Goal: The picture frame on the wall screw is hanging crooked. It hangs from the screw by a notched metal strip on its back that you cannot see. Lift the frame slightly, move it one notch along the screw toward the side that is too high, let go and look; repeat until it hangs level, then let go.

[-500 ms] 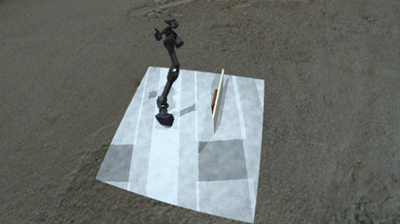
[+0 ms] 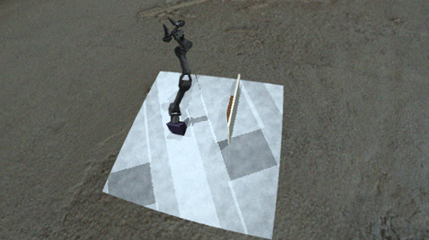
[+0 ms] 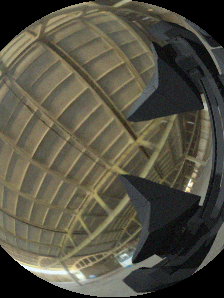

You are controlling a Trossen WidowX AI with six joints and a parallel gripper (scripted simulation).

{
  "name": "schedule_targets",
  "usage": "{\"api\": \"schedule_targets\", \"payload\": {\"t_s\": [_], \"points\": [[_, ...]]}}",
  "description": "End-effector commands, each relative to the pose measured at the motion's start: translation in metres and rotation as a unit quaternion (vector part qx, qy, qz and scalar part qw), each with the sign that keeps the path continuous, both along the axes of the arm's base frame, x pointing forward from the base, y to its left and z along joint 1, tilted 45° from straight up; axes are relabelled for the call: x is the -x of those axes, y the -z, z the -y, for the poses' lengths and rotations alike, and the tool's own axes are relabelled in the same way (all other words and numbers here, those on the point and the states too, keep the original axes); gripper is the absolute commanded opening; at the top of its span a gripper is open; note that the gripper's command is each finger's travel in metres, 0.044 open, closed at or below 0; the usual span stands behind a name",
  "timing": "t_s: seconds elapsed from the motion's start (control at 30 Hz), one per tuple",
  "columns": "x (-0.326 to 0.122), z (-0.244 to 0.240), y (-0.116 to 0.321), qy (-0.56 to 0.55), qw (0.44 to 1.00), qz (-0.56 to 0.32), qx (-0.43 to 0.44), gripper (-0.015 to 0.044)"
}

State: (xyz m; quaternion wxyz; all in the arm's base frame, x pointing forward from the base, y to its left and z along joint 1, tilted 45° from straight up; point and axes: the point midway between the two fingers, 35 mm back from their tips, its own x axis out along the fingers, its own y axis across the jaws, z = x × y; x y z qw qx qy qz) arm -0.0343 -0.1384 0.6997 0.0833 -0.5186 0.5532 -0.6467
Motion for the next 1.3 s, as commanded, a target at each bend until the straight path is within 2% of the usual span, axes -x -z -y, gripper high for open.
{"api": "schedule_targets", "payload": {"t_s": [0.0,0.27,0.47,0.77,1.0,1.27], "points": [[0.014,-0.025,-0.004,-0.007,0.991,0.037,0.125,0.0260],[0.036,-0.110,0.008,-0.010,0.925,0.041,0.378,0.0260],[0.034,-0.155,0.025,-0.014,0.876,0.008,0.482,0.0260],[-0.015,-0.234,0.091,-0.070,0.735,-0.161,0.655,0.0260],[-0.079,-0.269,0.169,-0.123,0.623,-0.350,0.689,0.0260],[-0.156,-0.264,0.278,-0.175,0.520,-0.575,0.607,0.0260]]}}
